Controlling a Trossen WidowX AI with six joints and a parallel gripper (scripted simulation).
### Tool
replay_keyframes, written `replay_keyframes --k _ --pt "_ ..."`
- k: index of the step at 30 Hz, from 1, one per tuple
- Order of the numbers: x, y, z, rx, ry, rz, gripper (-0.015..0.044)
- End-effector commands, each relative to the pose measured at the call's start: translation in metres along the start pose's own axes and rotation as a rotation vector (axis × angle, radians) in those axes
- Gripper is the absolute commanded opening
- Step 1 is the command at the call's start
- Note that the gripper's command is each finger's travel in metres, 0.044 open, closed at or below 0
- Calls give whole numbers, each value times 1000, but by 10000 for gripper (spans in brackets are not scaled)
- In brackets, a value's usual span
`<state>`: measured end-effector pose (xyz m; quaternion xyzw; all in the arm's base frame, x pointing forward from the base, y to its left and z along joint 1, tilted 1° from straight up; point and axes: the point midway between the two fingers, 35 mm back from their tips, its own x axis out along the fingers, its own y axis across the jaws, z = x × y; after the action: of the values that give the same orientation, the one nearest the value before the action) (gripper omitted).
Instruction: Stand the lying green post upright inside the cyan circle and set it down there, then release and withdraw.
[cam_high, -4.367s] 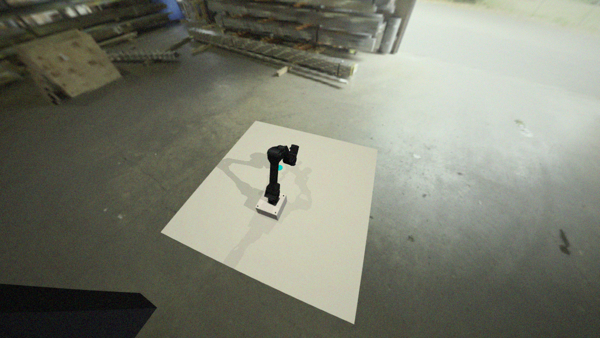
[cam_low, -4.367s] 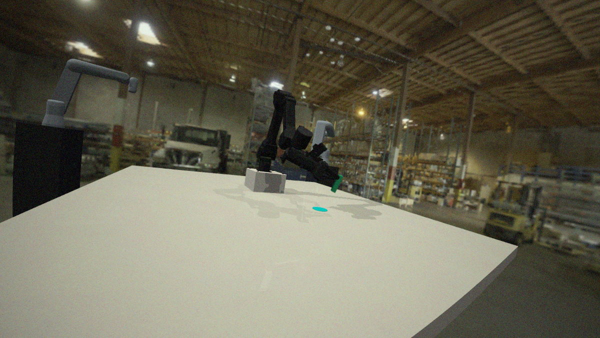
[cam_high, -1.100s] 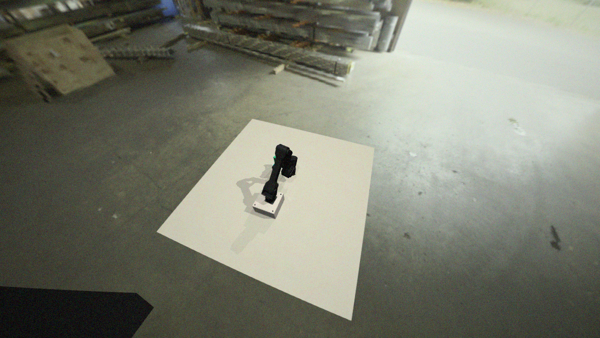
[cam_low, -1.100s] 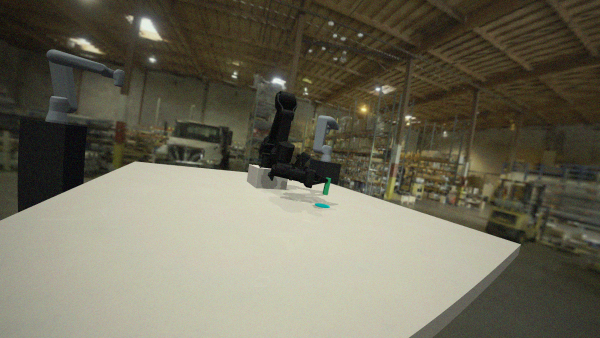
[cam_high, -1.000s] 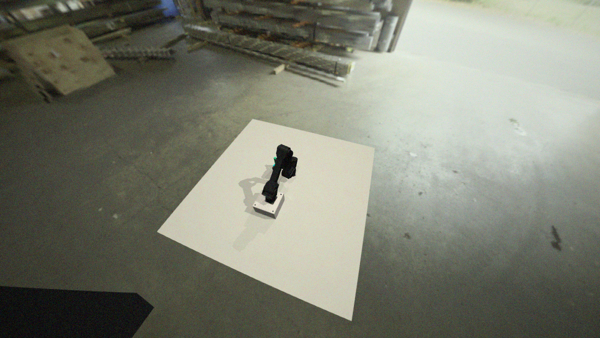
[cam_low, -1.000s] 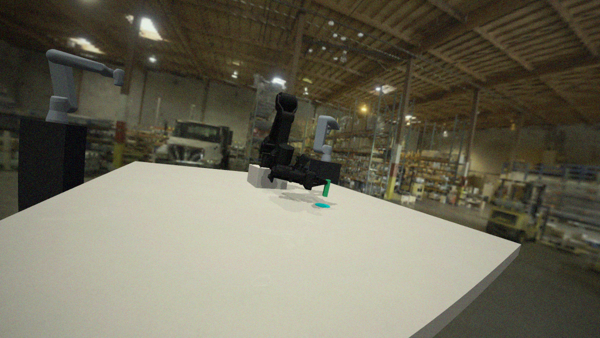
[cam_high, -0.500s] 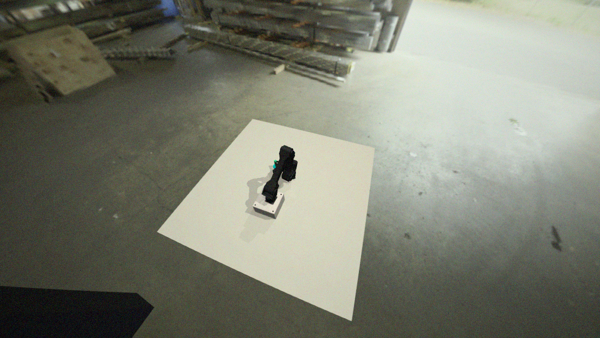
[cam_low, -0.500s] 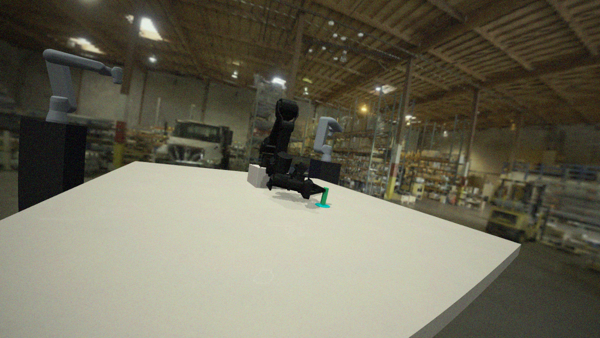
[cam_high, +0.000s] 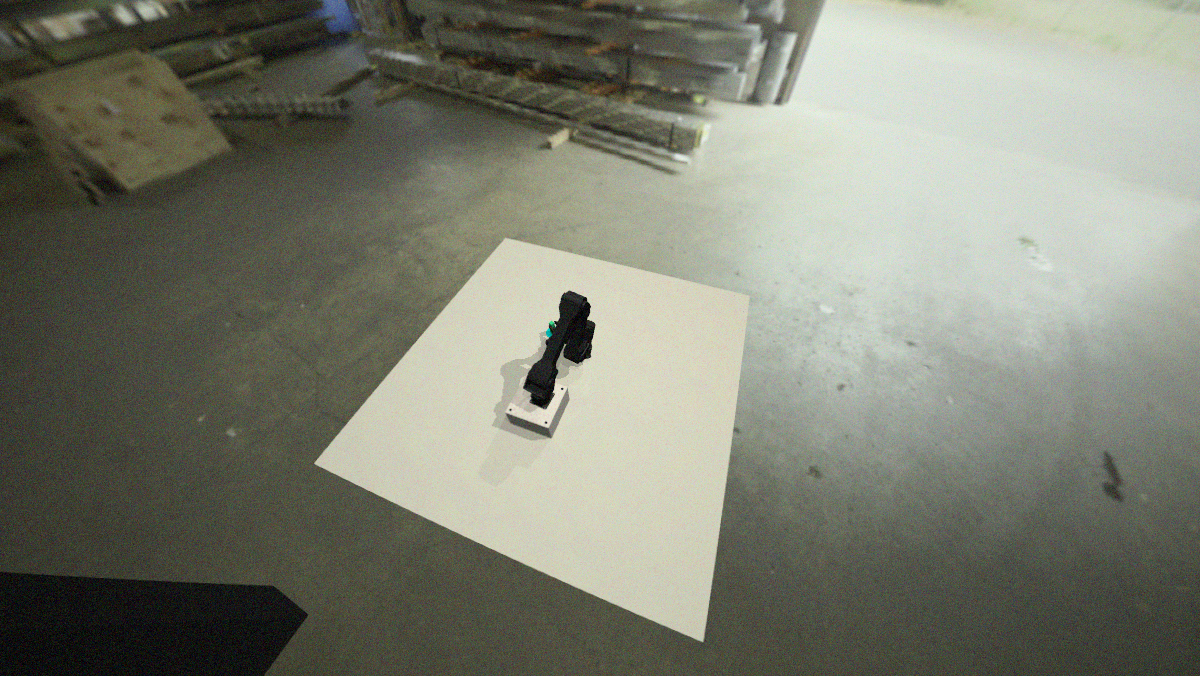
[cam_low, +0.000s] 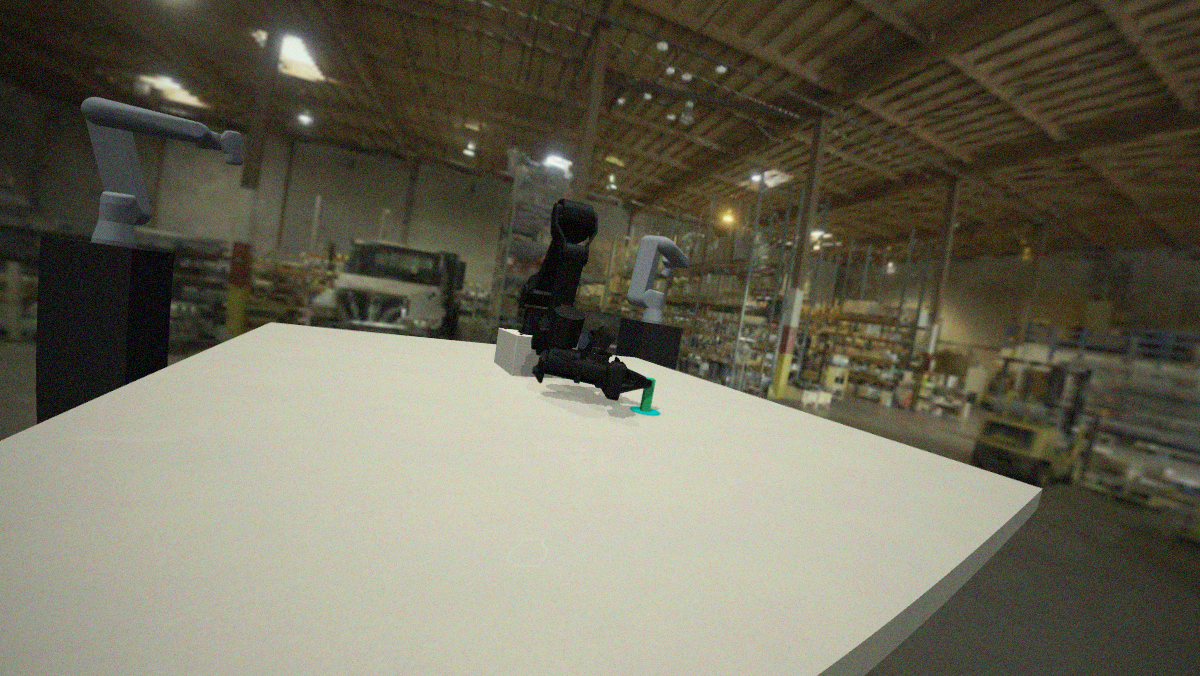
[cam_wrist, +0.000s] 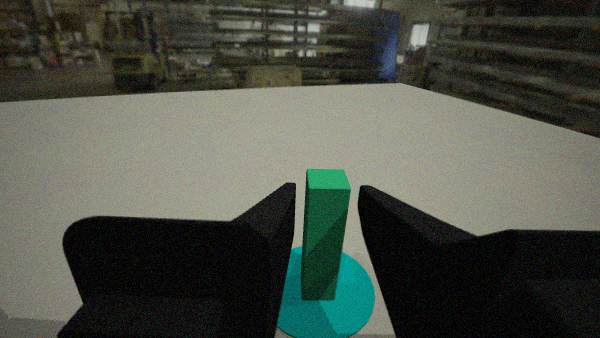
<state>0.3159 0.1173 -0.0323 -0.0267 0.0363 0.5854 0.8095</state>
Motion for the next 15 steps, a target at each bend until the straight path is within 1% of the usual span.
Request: replay_keyframes --k 1,7,8,15 --pt "0 0 -1 -4 -1 1 233" --pt "0 0 -1 -4 -1 1 390" --pt "0 0 -1 -4 -1 1 400" --pt "-1 -4 26 -4 -1 2 400"
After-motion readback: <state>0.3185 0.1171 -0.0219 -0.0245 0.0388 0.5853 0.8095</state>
